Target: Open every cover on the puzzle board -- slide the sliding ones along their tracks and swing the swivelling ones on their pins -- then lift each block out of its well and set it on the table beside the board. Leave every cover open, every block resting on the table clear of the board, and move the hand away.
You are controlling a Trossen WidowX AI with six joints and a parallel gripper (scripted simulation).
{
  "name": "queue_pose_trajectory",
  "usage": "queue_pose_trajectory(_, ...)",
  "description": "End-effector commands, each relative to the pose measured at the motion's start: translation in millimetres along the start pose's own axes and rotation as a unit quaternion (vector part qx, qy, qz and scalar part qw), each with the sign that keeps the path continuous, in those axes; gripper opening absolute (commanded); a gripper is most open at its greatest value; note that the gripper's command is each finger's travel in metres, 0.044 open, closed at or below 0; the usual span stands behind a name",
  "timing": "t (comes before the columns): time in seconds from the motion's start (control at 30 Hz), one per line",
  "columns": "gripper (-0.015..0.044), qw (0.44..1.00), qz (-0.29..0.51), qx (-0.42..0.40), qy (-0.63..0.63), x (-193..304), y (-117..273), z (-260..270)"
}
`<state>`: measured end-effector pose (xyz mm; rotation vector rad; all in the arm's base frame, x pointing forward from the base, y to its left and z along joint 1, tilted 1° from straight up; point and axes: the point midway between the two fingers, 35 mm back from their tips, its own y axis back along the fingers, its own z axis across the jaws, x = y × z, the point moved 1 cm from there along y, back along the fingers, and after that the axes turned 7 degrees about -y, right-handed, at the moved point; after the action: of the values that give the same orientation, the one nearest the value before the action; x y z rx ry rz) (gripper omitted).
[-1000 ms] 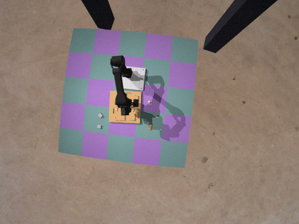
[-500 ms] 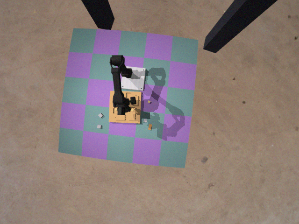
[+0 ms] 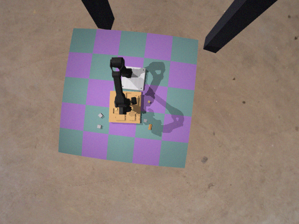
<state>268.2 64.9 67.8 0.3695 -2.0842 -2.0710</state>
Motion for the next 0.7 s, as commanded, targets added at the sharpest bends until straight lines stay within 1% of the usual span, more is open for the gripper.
queue_pose_trajectory(0.0,0.0000,1.000,0.003,-0.002,0.001,1.3,-5.1,0.6)
queue_pose_trajectory(0.67,0.0000,1.000,0.003,-0.002,0.001,3.5,-14.4,-0.2)
